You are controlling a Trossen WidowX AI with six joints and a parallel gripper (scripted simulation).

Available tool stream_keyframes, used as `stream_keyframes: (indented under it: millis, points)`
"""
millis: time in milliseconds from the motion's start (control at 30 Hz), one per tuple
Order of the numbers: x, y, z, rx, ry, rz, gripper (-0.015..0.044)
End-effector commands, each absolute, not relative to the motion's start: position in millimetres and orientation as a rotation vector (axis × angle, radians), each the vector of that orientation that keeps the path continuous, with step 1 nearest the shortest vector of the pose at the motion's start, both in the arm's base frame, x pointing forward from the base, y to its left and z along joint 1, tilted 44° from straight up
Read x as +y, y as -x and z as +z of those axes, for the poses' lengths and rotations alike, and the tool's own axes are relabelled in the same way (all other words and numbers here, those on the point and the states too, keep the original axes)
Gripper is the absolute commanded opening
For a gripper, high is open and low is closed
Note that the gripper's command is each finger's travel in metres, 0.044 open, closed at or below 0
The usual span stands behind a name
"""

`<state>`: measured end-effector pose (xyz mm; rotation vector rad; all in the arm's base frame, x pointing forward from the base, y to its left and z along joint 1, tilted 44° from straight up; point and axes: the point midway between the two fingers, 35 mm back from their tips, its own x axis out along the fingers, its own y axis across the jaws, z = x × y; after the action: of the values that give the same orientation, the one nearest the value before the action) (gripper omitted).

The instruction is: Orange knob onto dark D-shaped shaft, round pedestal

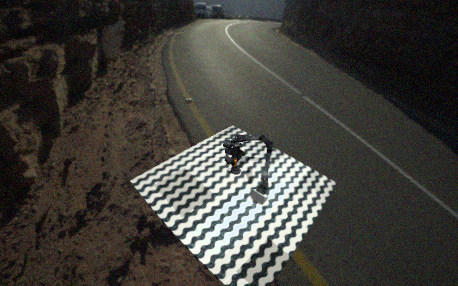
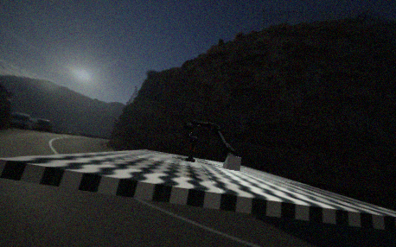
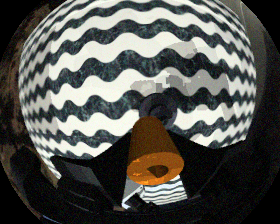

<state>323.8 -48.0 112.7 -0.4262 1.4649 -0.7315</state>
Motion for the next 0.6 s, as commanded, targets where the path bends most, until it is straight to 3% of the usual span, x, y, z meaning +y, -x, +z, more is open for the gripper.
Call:
stream_keyframes:
  millis: [0,567]
  points:
    - [-58.8,-320.3,120.8,1.458,0.436,-0.735,0.0000]
    - [-87.7,-315.0,109.9,1.457,0.441,-0.744,0.0000]
